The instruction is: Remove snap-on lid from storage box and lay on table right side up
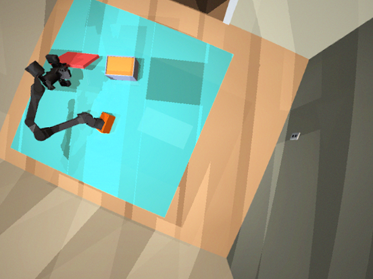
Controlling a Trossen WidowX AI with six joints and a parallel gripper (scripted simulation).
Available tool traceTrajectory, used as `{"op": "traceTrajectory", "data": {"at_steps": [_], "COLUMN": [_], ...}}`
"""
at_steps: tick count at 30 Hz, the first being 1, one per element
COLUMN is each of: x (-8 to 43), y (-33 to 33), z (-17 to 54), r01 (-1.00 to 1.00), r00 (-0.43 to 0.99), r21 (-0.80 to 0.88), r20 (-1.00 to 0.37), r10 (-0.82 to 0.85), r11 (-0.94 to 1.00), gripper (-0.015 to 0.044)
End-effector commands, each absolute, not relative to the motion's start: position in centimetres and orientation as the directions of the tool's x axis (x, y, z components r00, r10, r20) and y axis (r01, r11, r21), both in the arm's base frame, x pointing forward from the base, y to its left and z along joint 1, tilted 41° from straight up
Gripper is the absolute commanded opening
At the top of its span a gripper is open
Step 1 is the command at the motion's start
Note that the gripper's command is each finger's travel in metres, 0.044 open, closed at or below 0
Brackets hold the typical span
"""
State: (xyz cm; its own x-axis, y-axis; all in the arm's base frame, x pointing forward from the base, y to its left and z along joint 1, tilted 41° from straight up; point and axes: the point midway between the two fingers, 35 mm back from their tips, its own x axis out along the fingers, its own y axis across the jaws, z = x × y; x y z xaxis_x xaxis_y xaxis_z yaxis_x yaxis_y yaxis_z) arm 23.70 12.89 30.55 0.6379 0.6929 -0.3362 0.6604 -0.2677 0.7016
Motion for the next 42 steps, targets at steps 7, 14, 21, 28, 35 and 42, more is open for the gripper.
{"op": "traceTrajectory", "data": {"at_steps": [7, 14, 21, 28, 35, 42], "x": [23.7, 23.7, 23.6, 23.6, 23.5, 23.5], "y": [13.3, 13.7, 14.0, 14.4, 14.7, 15.1], "z": [30.1, 29.7, 29.3, 28.9, 28.5, 28.1], "r01": [0.651, 0.651, 0.651, 0.651, 0.651, 0.651], "r00": [0.649, 0.649, 0.649, 0.649, 0.649, 0.649], "r21": [0.706, 0.707, 0.707, 0.707, 0.707, 0.707], "r20": [-0.329, -0.329, -0.328, -0.328, -0.328, -0.327], "r10": [0.686, 0.686, 0.686, 0.686, 0.687, 0.687], "r11": [-0.277, -0.277, -0.278, -0.278, -0.278, -0.278], "gripper": [0.0000, 0.0000, 0.0000, 0.0000, 0.0000, 0.0000]}}
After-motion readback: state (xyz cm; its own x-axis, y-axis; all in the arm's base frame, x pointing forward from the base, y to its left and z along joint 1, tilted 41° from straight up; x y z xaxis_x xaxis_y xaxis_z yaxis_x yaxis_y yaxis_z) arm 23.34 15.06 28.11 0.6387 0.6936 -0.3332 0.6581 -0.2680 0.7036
